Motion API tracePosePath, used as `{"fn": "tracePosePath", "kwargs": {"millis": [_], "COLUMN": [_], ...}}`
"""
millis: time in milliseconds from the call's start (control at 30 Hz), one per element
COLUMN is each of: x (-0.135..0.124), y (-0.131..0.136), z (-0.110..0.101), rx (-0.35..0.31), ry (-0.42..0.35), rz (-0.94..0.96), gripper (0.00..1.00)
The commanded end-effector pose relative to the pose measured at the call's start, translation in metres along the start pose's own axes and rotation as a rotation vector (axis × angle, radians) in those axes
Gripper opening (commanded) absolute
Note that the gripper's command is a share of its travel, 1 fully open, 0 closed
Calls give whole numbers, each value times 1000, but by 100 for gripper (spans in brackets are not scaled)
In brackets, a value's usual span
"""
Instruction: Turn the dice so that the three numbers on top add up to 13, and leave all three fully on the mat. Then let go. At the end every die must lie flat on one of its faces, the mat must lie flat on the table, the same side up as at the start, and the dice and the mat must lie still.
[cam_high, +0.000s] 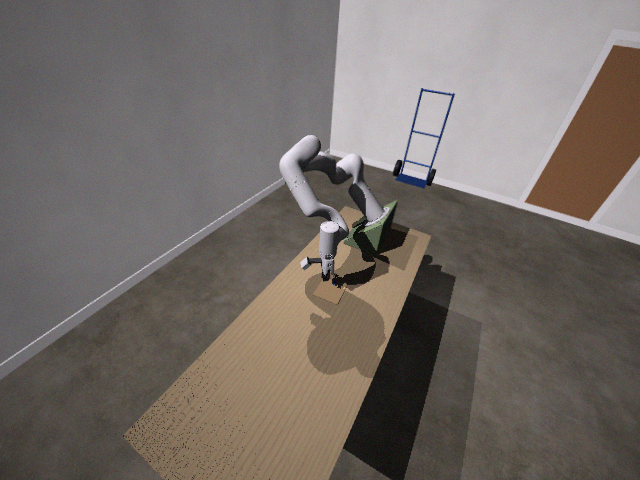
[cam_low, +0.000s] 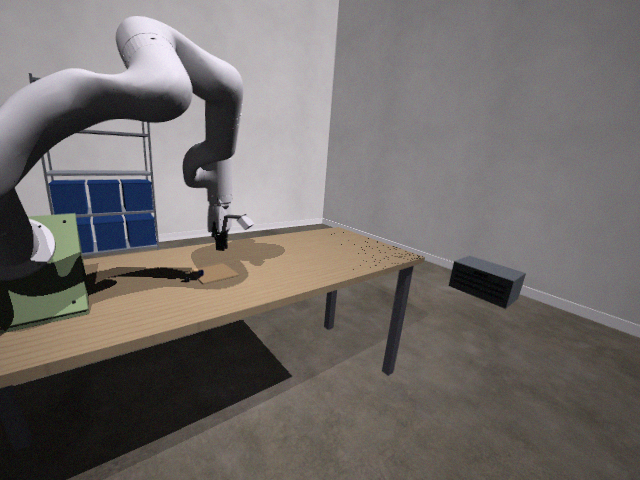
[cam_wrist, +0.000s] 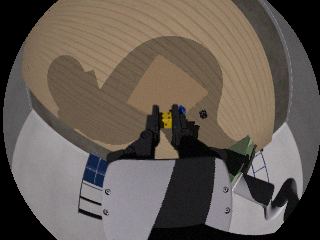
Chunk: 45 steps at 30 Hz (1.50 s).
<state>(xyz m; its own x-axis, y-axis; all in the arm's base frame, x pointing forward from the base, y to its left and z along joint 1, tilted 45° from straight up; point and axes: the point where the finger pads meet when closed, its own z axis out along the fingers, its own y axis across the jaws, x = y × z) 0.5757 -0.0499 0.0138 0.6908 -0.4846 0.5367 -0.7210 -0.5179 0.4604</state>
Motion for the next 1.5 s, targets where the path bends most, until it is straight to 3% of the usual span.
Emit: {"fn": "tracePosePath", "kwargs": {"millis": [0,267,367,433,733,1067,1200,1433,1467], "x": [-16,-55,-56,-75,-115,-120,-119,-123,-123], "y": [-20,-57,-59,-74,-102,-105,-105,-103,-103], "z": [0,2,2,4,7,8,8,7,7], "rx": [-8,-7,-7,-7,-8,-6,18,143,143], "ry": [-10,-11,-11,-11,-11,-5,49,262,262], "rz": [-158,-499,-514,-666,-962,-1006,-1004,-1000,-1000], "gripper": [11,11,11,11,11,11,11,11,11]}}
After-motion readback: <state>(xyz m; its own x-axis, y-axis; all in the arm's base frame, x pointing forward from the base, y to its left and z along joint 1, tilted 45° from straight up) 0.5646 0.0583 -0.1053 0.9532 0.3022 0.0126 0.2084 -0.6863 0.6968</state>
